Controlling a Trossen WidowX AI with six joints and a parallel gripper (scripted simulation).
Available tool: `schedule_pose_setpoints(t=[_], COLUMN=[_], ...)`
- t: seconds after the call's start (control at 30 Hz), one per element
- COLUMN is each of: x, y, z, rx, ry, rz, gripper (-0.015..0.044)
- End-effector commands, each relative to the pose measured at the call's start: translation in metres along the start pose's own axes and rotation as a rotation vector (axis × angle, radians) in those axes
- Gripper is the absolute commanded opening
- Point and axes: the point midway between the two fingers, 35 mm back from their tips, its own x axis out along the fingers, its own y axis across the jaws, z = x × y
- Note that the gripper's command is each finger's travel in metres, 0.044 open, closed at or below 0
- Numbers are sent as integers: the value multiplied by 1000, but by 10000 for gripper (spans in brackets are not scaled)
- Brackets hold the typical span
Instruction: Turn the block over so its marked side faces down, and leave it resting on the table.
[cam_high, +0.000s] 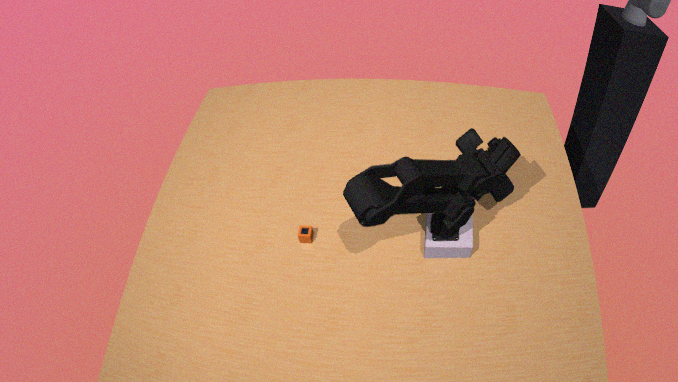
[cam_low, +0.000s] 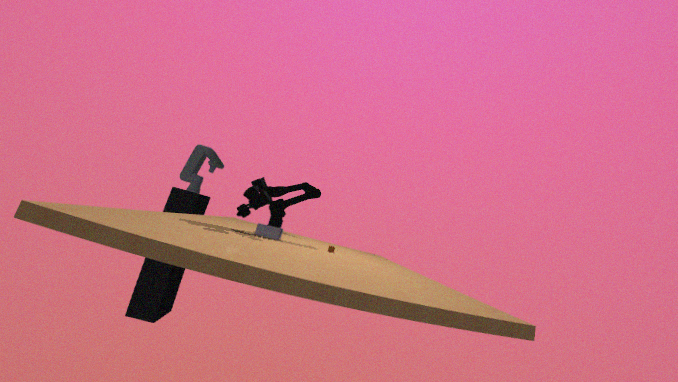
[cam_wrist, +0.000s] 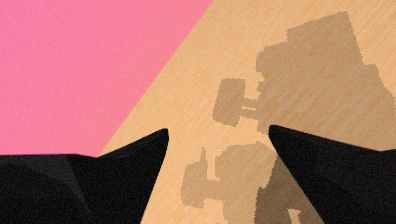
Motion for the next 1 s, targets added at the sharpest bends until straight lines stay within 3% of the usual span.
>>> schedule_pose_setpoints(t=[0.0, 0.53, 0.97], x=[0, 12, -25], y=[1, 129, 223], z=[0, -47, -139], rx=[-4, -437, -989], ry=[6, 543, 902], rz=[3, 260, 445], gripper=[426, 440, 440])
